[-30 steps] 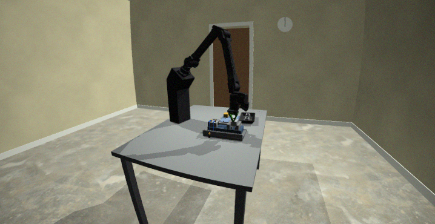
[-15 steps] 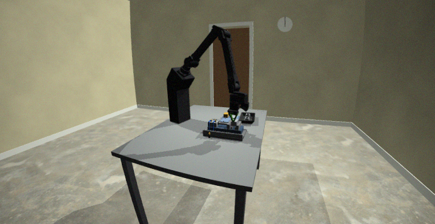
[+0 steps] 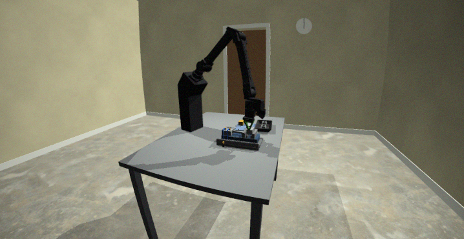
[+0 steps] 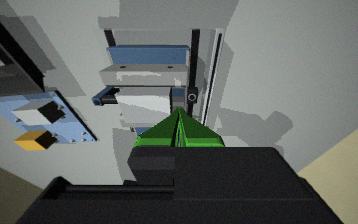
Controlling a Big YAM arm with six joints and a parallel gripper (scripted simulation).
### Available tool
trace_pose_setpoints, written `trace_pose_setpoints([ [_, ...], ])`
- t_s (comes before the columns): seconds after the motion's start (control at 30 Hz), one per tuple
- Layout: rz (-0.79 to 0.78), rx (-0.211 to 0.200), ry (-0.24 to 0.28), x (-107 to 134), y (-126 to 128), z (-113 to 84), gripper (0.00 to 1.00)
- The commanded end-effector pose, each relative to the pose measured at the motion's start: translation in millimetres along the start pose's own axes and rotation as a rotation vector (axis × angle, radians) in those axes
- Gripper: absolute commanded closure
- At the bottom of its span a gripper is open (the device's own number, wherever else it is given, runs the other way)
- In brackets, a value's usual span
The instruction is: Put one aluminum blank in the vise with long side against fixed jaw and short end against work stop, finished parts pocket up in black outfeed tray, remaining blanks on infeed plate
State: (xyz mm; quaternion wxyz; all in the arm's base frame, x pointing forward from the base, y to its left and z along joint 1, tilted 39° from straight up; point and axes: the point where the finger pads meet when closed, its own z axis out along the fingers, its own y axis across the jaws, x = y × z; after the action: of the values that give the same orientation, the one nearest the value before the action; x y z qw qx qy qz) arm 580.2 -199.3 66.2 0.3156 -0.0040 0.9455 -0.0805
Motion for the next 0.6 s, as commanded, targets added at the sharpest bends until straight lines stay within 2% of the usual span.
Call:
trace_pose_setpoints([
  [0.0,0.004,0.016,-0.020,-7.0,-13.6,-6.0,1.00],
  [0.57,0.004,0.015,-0.017,-9.1,-15.5,-5.1,1.00],
])
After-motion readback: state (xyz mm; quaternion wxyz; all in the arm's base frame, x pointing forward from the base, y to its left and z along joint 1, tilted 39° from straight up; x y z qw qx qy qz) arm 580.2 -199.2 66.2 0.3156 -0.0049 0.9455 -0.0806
